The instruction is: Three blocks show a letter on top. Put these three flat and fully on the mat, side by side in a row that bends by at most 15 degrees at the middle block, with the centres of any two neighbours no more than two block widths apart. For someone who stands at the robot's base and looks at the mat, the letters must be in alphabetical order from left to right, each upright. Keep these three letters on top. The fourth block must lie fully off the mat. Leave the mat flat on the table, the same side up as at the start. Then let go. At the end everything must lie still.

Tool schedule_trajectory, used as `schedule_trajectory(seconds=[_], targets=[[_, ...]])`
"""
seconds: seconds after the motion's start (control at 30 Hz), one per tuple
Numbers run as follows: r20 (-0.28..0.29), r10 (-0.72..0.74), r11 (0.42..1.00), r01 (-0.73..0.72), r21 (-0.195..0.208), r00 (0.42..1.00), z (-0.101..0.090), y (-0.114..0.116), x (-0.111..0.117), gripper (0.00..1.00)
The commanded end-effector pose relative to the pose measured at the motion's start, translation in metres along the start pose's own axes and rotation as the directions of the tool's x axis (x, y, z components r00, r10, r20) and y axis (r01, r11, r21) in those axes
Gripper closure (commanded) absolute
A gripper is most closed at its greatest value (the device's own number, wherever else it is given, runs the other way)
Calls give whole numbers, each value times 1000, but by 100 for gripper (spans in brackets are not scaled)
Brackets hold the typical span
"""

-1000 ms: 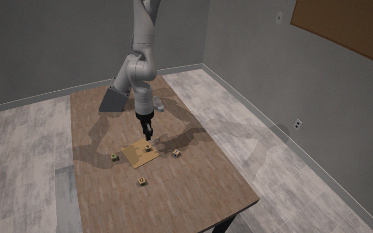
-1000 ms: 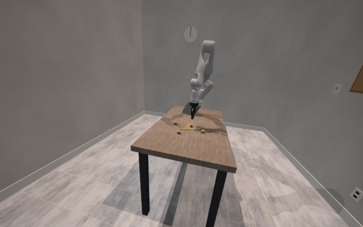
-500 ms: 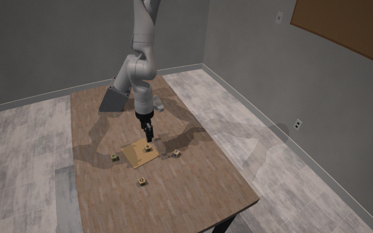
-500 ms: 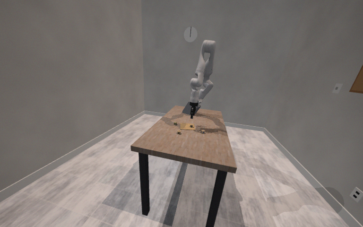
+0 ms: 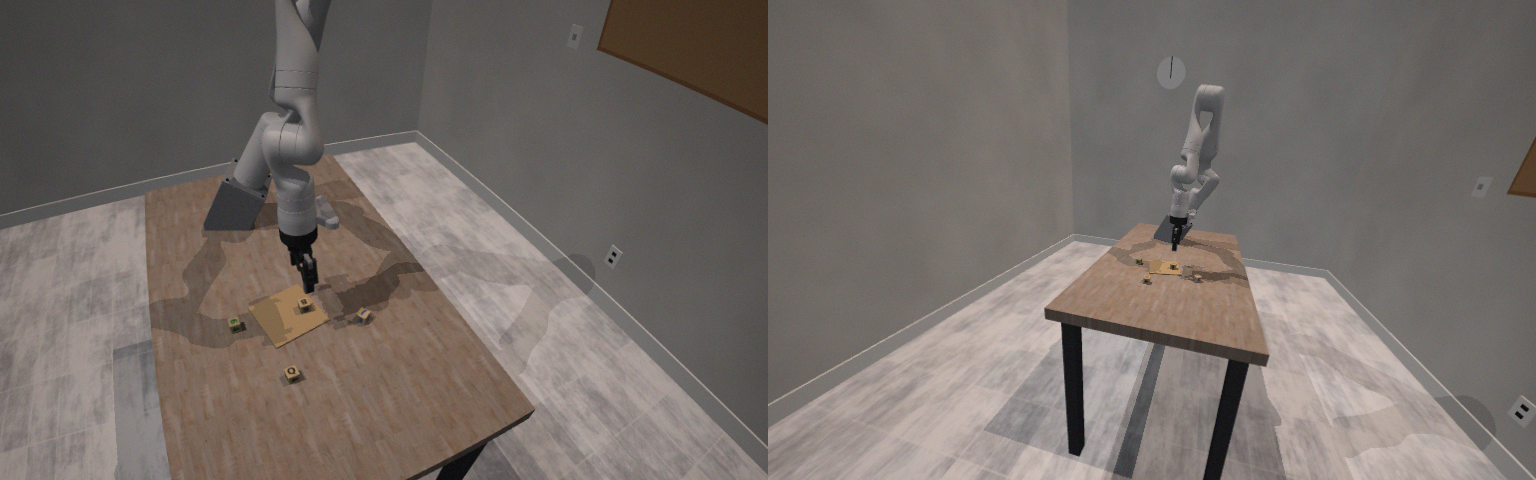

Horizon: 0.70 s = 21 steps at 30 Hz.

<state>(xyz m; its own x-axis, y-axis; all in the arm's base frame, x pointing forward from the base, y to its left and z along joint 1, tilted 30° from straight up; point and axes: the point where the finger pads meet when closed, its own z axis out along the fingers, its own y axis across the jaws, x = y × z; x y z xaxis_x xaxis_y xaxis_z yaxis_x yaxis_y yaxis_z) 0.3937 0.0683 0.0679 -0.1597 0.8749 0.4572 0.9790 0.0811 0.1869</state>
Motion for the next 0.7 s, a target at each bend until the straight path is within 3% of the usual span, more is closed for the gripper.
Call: schedule_trajectory(seconds=[0.0, 0.17, 0.37, 0.5, 0.63, 0.67], targets=[[-2, -31, 1000, 31, 1, 1000, 0, 2, 2, 0], [-6, -108, 994, 108, 5, 994, 1, 3, 7, 0], [-22, -357, 934, 357, 13, 934, 4, 9, 22, 0], [-35, -565, 824, 566, 14, 824, 7, 15, 34, 0], [-45, -765, 643, 766, 8, 642, 9, 23, 49, 0], [-45, -765, 643, 766, 8, 642, 9, 23, 49, 0]])
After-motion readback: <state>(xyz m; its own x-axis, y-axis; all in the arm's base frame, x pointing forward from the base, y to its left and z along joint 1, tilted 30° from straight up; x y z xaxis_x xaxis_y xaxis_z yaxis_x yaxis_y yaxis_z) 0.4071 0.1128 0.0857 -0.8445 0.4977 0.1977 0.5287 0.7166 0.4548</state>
